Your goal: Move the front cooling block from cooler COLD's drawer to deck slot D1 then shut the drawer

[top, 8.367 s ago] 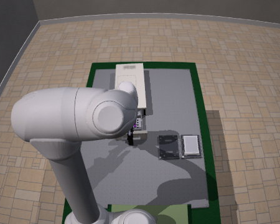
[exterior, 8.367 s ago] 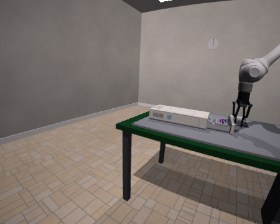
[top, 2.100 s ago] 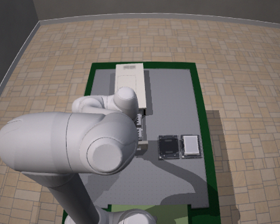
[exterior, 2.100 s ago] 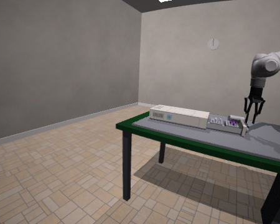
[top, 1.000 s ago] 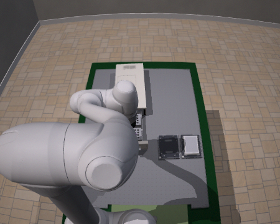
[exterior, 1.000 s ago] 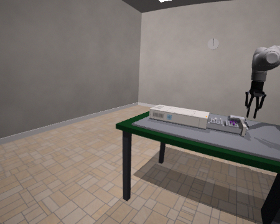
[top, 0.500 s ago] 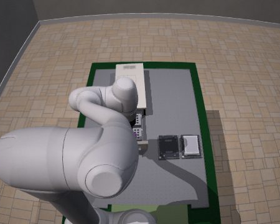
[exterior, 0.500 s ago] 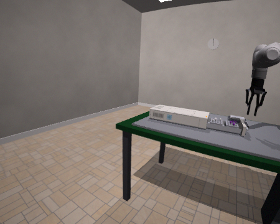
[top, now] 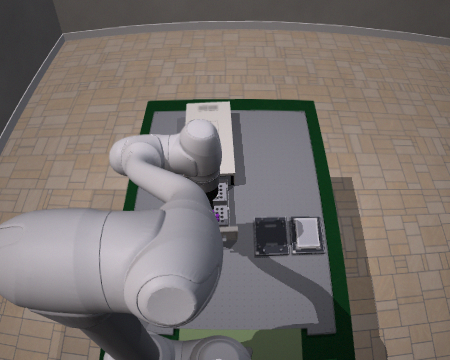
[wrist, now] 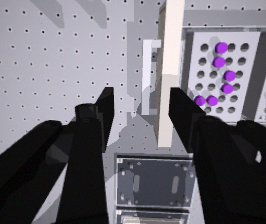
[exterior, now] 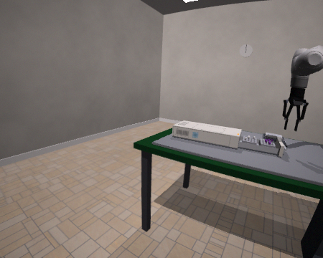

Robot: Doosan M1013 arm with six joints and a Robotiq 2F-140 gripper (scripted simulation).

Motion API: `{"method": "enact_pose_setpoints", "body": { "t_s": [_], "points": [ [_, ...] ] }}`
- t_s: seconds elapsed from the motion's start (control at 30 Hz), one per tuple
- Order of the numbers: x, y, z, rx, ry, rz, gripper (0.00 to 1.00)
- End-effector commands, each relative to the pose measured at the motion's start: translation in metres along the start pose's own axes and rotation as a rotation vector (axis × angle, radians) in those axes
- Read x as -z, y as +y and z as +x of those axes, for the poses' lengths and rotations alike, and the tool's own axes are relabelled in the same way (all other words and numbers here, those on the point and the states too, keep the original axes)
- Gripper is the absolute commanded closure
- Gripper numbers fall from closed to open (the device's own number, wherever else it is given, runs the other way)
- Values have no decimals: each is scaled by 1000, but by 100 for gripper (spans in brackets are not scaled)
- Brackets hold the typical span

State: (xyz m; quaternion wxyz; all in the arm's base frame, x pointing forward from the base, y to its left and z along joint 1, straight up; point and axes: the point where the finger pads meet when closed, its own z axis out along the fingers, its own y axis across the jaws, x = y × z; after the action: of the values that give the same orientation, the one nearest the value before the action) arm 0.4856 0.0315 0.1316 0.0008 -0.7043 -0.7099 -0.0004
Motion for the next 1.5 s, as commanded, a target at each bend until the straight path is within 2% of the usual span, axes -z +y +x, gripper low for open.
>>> {"method": "enact_pose_setpoints", "body": {
  "t_s": [0.0, 0.4, 0.47, 0.93, 1.47],
  "points": [
    [0, 13, 0, 0, 0, -1, 34],
    [-3, 68, 0, 0, 0, -1, 34],
    [-3, 68, 0, 0, 0, -1, 34],
    [-5, 128, 0, 0, 0, -1, 34],
    [-5, 121, 0, 0, 0, -1, 34]
  ]
}}
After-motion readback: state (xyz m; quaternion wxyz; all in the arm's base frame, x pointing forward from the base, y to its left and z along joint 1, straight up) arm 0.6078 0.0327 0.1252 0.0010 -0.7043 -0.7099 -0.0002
